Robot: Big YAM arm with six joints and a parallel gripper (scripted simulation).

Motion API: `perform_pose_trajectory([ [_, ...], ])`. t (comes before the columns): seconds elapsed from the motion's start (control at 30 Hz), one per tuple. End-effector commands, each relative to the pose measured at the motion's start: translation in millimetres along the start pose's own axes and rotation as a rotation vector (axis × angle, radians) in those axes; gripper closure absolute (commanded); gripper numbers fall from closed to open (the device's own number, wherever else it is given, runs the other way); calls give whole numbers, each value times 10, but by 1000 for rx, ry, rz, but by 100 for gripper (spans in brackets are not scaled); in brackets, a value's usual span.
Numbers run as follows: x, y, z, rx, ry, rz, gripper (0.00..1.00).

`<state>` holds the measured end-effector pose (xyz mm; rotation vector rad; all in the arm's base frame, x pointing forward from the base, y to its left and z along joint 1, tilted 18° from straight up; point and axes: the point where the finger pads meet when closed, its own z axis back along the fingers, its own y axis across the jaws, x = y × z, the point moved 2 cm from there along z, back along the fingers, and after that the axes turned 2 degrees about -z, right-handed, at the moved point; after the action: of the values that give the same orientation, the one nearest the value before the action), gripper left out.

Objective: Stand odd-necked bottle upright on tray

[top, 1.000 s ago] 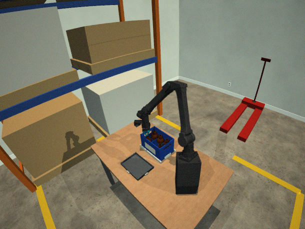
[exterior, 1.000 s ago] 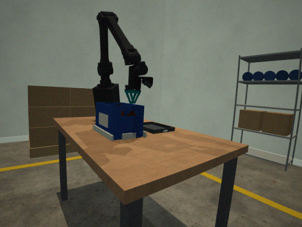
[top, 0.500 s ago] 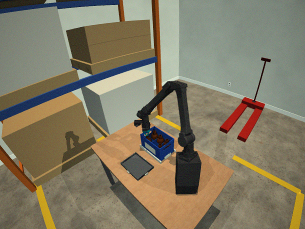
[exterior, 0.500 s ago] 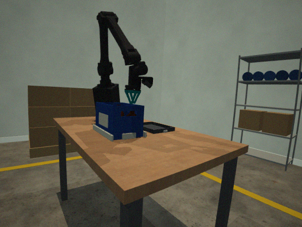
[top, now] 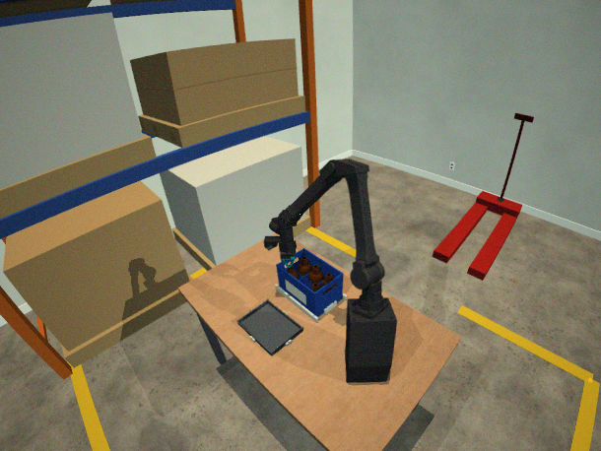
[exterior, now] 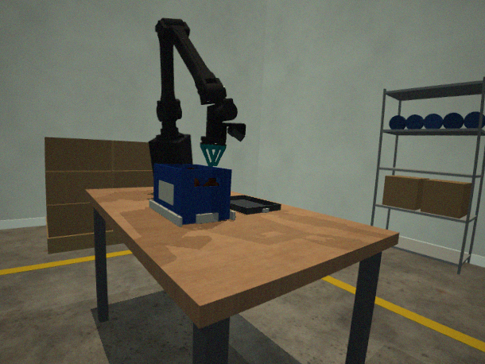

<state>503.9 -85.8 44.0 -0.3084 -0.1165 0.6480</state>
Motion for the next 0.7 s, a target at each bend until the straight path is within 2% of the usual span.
perform_pose_trajectory([
  [0.0,-20,-60,-49,-5,-6,-2,39],
  [0.67,-31,-45,-220,1,-1,-1,39],
])
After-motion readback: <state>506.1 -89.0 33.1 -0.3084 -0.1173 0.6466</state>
